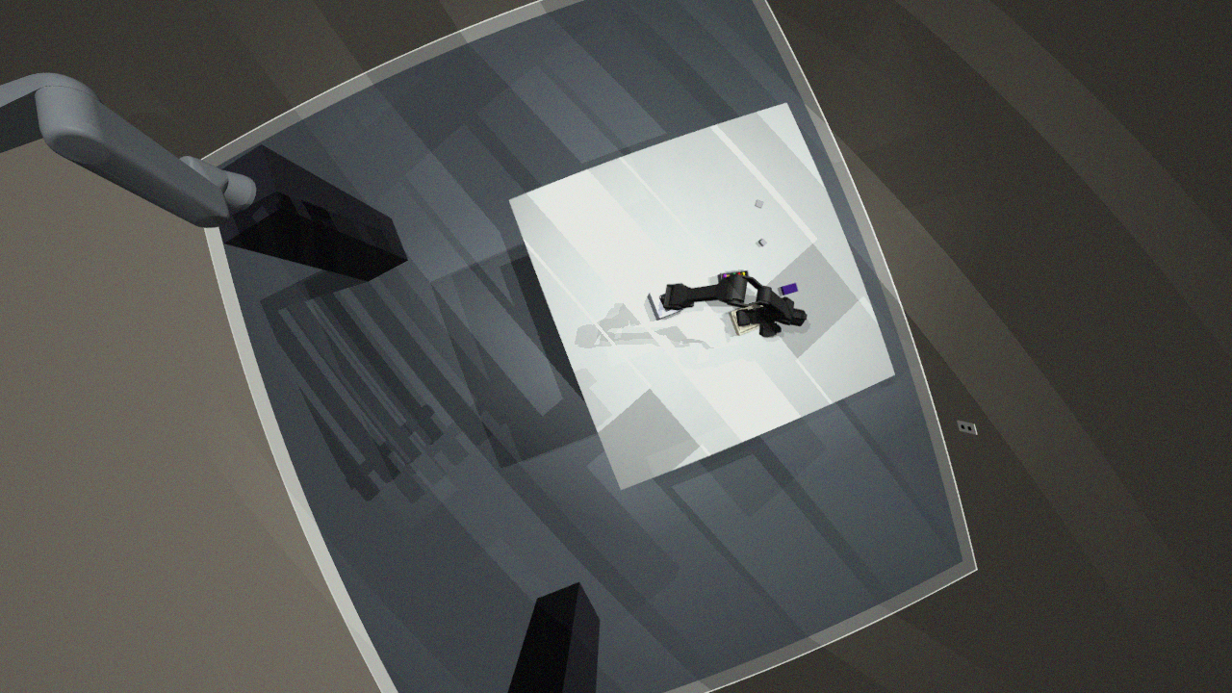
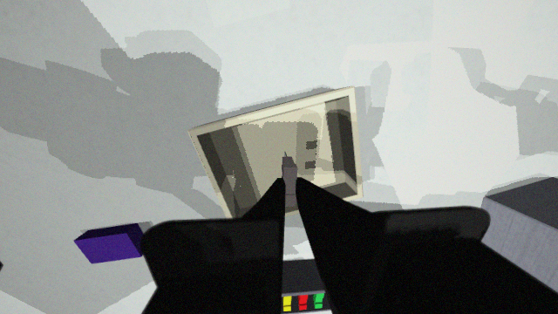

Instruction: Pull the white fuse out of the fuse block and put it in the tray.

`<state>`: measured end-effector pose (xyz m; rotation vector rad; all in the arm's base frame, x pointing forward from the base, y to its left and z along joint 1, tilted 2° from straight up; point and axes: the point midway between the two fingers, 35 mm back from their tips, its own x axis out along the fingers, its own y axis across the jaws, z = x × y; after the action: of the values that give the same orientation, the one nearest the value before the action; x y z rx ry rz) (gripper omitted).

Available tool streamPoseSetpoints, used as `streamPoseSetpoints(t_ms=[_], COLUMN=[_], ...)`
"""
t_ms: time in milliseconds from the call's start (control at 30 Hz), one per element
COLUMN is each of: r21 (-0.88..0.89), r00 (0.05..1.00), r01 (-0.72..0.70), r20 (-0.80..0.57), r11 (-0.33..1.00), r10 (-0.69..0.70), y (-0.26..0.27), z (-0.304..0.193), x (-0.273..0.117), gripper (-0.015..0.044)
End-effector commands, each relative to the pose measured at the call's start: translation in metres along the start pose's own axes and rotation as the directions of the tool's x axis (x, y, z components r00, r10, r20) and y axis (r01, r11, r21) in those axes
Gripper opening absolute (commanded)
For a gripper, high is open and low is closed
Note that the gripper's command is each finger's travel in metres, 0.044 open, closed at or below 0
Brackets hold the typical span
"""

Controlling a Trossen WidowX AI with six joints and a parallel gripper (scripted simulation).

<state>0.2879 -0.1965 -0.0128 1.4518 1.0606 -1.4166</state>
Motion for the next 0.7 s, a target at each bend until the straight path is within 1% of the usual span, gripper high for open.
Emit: streamPoseSetpoints(t_ms=[0,367,400,500,667], r21=[0.000,0.000,0.000,-0.004,-0.005], r00=[1.000,1.000,1.000,1.000,1.000], r01=[0.000,0.000,0.000,0.001,0.001], r20=[0.000,0.000,0.000,0.002,0.002], r11=[1.000,1.000,1.000,1.000,1.000], r10=[0.000,0.000,0.000,-0.001,-0.001], y=[0.000,0.000,0.000,0.000,0.000], z=[0.000,0.000,0.000,0.000,0.000], x=[0.000,0.000,-0.003,-0.034,-0.037], gripper=[0.0026,0.0315,0.0330,0.0330,0.0330])
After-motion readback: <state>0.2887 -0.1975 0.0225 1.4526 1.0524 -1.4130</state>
